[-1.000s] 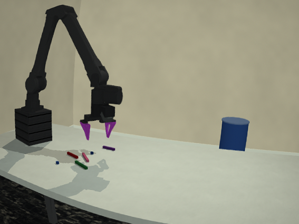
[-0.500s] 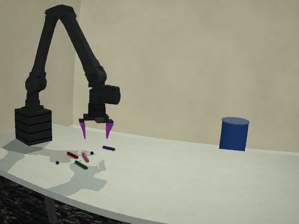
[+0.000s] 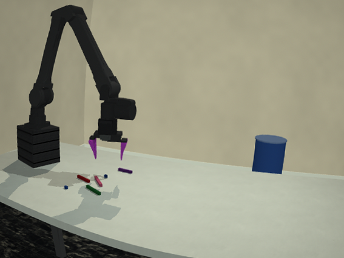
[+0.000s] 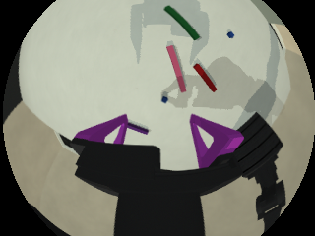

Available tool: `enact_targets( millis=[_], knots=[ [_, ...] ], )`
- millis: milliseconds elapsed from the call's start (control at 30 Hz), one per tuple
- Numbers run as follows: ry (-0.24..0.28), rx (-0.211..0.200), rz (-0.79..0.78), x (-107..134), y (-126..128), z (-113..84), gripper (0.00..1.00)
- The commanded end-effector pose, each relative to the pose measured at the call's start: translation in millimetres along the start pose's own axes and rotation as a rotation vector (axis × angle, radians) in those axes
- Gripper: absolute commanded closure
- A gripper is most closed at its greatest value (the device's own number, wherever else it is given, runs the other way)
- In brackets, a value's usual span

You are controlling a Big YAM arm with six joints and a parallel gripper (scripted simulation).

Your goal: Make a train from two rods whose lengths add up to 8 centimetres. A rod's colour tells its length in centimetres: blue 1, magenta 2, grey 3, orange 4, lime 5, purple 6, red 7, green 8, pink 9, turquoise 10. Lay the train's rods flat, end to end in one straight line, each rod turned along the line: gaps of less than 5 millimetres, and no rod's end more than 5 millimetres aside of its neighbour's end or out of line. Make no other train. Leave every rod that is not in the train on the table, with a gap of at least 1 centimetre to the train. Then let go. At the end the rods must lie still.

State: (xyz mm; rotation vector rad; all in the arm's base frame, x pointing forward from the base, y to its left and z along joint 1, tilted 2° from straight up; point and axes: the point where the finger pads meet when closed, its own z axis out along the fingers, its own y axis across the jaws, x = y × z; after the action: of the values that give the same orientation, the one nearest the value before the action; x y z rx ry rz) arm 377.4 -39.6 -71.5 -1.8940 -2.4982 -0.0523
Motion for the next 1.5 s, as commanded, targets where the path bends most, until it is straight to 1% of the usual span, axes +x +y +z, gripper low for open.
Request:
enact_targets(
  millis=[0, 33, 67, 100, 133, 233, 267, 333, 367, 500, 633, 833, 867, 1467],
  knots=[
    [-0.017, -0.038, 0.125, -5.7, 4.2, -9.6, 0.0],
    [-0.014, -0.028, 0.124, -4.6, 2.4, -6.0, 0.0],
    [-0.016, -0.037, 0.177, -5.7, 2.2, -9.1, 0.0],
    [-0.014, -0.032, 0.177, -5.3, 1.3, -7.3, 0.0],
    [-0.015, -0.039, 0.226, -6.2, 0.7, -9.4, 0.0],
    [-0.015, -0.038, 0.225, -5.6, 0.8, -9.2, 0.0],
    [-0.011, -0.028, 0.264, -3.1, -1.9, -5.3, 0.0],
    [-0.013, -0.039, 0.34, -4.4, -2.5, -9.0, 0.0],
    [-0.013, -0.038, 0.34, -4.3, -2.6, -8.8, 0.0],
    [-0.009, -0.031, 0.437, -3.2, -7.2, -5.8, 0.0],
    [-0.01, -0.037, 0.476, -2.7, -7.0, -7.9, 0.0],
    [-0.008, -0.03, 0.483, -2.3, -8.5, -5.7, 0.0],
    [-0.008, -0.029, 0.483, -2.2, -8.7, -5.7, 0.77],
    [-0.008, -0.029, 0.477, -2.2, -8.8, -5.7, 0.77]
  ],
)
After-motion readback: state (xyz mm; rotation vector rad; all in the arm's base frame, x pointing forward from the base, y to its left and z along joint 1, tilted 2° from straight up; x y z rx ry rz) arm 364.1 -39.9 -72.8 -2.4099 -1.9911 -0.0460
